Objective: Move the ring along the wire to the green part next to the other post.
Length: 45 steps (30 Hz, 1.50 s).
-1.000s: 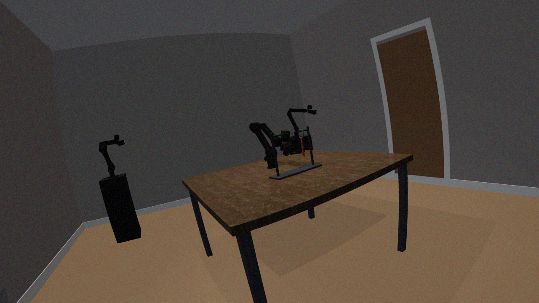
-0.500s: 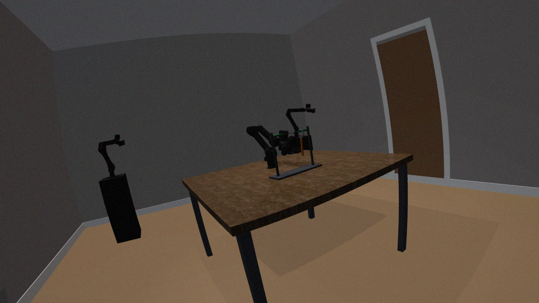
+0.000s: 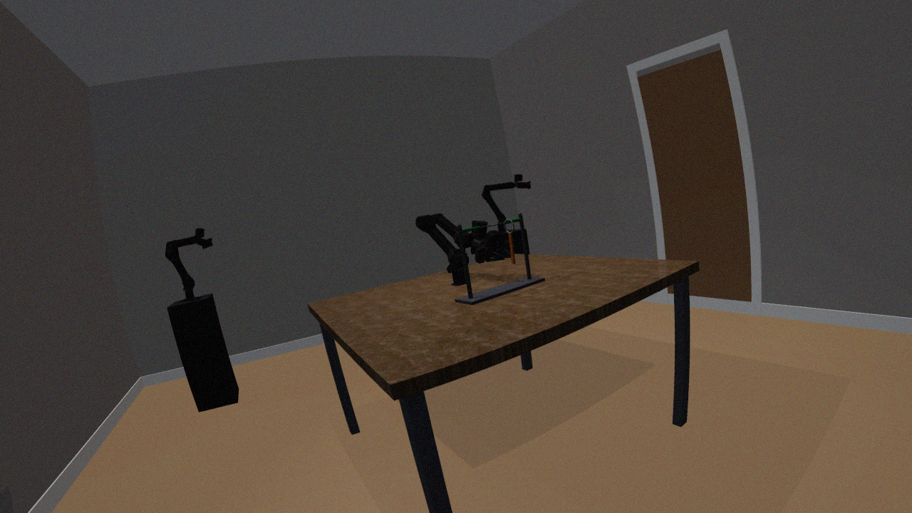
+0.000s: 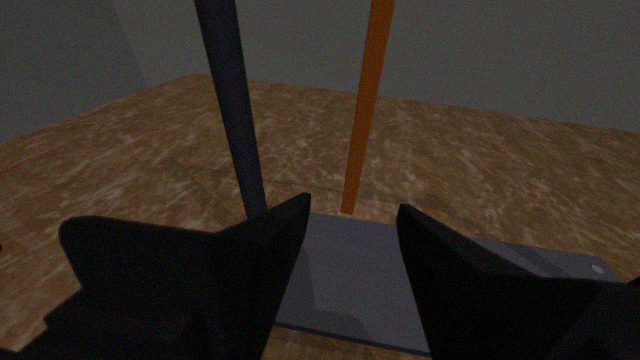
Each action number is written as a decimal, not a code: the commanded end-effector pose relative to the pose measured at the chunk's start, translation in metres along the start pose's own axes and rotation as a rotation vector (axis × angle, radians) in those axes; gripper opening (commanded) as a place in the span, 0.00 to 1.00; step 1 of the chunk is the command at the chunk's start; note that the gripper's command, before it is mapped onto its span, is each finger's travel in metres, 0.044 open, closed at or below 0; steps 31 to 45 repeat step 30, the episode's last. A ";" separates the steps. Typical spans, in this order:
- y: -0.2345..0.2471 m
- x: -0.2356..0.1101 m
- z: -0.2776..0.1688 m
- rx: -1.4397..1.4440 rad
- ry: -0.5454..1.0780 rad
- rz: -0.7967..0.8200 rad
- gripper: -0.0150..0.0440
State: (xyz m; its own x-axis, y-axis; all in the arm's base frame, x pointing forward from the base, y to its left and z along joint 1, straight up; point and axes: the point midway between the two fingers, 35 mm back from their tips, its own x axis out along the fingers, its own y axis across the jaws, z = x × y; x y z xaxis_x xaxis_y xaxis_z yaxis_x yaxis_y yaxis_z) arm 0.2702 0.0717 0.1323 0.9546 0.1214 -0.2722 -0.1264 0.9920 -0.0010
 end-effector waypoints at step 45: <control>-0.001 -0.047 0.000 0.005 -0.004 0.001 1.00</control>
